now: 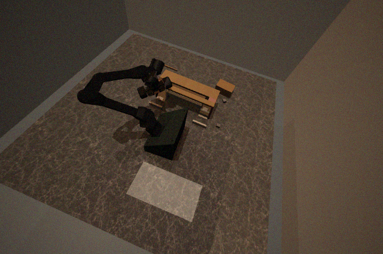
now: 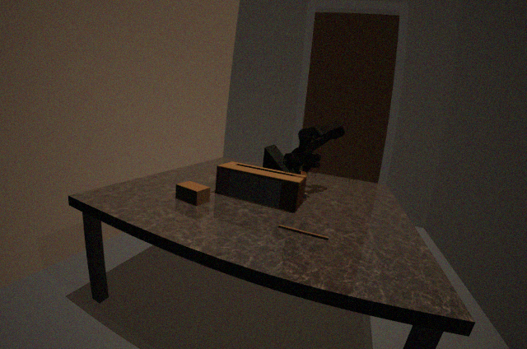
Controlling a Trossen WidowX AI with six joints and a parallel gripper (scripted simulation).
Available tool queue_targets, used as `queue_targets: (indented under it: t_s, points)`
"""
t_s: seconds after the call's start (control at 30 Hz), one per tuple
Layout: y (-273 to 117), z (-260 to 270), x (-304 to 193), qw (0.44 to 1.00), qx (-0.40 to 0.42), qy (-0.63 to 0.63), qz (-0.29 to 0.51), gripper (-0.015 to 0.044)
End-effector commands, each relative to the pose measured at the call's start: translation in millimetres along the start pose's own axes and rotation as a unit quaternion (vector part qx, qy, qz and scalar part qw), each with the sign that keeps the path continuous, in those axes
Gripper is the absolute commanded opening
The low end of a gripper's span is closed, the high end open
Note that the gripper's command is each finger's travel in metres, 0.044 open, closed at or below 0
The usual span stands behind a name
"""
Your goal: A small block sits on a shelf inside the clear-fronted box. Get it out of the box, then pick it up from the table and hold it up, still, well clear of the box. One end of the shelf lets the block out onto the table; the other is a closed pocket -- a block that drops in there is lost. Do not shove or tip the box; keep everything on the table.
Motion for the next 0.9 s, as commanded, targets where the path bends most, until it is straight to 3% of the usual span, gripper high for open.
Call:
queue_targets:
  t_s: [0.0, 0.43, 0.87]
  points:
    - [-3.5, -0.6, 3.0, 0.997, 0.004, 0.076, -0.005, 0.0]
    - [-12.0, -1.9, 4.9, 0.944, 0.017, 0.33, -0.009, 0.0]
    - [-20.9, -3.0, 7.2, 0.827, 0.032, 0.561, -0.008, 0.0]
Point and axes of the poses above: the point midway between the two fingers, 35 mm back from their tips, its own y axis out along the fingers, its own z axis across the jaws, x = y × z, the point moved 3 cm from there along -y, back along the fingers, and after that the axes turned 5 degrees about y, right-handed, at the moved point
